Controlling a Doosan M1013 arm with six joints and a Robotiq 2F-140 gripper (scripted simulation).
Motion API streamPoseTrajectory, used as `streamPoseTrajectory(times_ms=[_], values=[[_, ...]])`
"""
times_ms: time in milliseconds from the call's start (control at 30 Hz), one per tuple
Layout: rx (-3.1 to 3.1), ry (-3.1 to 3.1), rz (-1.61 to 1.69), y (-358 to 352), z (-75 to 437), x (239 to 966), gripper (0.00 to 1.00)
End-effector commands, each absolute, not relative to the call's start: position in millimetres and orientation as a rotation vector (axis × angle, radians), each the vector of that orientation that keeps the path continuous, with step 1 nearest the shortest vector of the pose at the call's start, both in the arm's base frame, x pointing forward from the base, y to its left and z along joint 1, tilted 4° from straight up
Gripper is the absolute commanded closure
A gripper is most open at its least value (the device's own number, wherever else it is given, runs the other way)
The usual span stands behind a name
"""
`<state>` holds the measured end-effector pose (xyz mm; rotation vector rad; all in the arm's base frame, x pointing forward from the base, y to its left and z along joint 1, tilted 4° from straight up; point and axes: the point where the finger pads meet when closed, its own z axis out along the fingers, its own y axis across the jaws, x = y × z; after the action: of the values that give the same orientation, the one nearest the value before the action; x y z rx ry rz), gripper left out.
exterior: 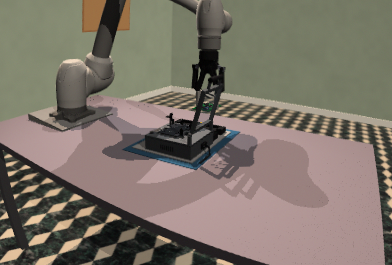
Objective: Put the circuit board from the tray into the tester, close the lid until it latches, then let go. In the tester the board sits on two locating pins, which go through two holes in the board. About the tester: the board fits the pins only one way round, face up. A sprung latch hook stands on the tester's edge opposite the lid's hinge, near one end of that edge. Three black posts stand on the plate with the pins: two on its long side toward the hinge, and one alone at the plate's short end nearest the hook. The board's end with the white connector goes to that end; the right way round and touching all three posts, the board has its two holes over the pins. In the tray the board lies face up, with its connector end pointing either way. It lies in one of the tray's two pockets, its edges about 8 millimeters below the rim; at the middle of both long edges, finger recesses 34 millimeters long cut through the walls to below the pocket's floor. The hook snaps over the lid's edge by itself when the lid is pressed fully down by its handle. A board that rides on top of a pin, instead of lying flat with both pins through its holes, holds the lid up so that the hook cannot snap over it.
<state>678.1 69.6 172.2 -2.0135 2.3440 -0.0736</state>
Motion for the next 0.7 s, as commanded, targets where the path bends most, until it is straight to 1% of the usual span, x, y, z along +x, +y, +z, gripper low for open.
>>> streamPoseTrajectory(times_ms=[0,667], values=[[-2.033,2.327,-0.074,69.6,172.4,678.0,0.54],[-2.072,2.294,-0.075,69.6,172.4,678.0,0.54]])
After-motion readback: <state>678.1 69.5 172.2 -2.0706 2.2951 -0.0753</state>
